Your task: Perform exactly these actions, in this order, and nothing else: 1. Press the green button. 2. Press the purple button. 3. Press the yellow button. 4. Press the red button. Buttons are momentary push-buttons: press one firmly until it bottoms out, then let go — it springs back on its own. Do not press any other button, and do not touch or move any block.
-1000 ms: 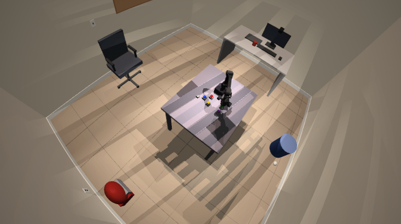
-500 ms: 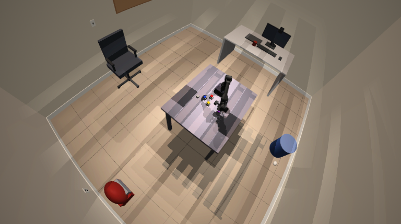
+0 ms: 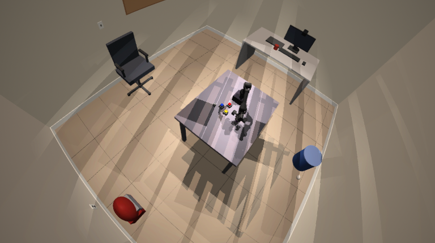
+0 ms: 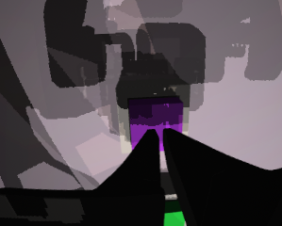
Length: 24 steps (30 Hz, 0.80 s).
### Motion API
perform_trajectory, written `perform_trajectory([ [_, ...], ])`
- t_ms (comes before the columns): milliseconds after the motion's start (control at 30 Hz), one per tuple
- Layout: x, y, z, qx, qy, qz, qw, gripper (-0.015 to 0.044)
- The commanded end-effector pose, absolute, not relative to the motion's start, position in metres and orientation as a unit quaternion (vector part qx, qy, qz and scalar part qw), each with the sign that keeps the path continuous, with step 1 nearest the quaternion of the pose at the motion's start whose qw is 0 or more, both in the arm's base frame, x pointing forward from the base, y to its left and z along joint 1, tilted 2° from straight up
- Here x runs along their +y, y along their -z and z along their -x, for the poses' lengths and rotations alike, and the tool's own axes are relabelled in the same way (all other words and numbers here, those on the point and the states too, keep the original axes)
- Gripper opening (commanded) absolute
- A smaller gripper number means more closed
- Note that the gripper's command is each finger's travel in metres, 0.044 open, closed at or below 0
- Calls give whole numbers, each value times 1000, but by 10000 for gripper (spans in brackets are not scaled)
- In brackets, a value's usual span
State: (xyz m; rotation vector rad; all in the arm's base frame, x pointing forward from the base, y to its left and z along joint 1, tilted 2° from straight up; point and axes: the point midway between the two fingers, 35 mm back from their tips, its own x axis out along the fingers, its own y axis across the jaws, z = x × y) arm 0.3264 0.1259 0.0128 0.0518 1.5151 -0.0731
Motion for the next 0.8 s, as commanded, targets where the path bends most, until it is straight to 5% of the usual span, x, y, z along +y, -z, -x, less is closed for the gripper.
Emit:
perform_trajectory([
  [0,125,-3,-325,690,33,-21,722,20],
  [767,125,9,-325,690,33,-21,722,20],
])
